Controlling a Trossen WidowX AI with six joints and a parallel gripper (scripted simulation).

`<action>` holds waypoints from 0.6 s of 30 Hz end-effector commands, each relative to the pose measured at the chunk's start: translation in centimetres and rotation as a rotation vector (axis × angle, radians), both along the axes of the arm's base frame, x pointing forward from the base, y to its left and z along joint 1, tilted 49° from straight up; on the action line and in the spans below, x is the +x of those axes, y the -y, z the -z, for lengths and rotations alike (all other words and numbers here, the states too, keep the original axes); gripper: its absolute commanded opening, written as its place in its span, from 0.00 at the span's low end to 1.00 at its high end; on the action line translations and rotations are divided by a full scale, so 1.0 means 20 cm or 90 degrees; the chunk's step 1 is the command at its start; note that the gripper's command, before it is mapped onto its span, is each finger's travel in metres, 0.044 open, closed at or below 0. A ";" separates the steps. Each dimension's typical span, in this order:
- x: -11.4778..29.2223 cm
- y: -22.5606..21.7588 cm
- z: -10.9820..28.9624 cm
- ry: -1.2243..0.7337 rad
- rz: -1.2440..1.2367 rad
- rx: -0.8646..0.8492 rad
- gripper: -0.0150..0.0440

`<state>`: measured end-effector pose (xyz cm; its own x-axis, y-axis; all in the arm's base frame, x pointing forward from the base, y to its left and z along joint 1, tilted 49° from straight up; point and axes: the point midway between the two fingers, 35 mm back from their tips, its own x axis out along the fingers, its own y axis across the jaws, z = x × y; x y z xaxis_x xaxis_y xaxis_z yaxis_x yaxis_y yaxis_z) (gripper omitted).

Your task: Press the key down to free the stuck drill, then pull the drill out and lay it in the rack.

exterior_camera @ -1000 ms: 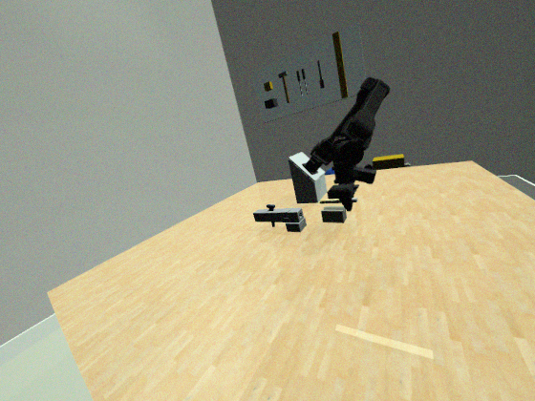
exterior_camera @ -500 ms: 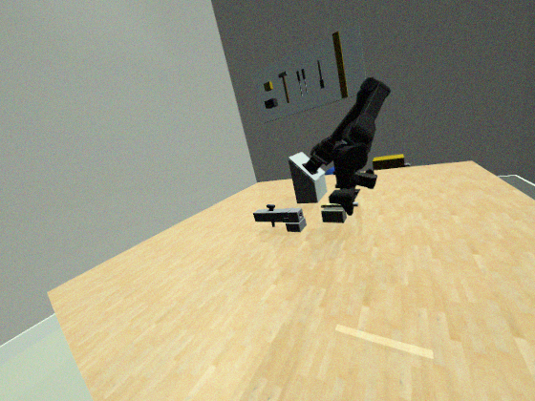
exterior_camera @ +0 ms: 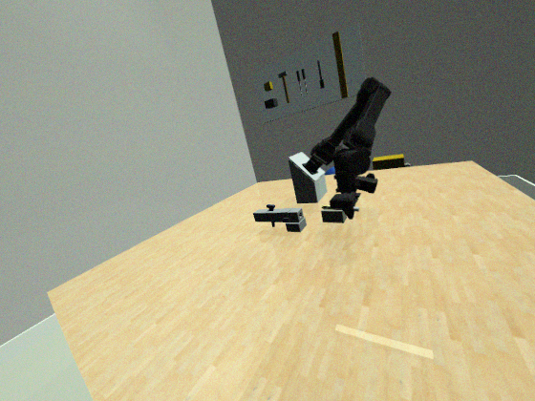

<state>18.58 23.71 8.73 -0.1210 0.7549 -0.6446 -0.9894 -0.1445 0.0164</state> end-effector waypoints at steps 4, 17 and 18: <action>-0.01 -0.01 0.04 -0.003 0.001 -0.006 0.25; 0.00 -0.01 0.01 0.002 -0.001 0.002 0.83; 0.00 -0.01 0.01 0.002 -0.001 0.002 0.88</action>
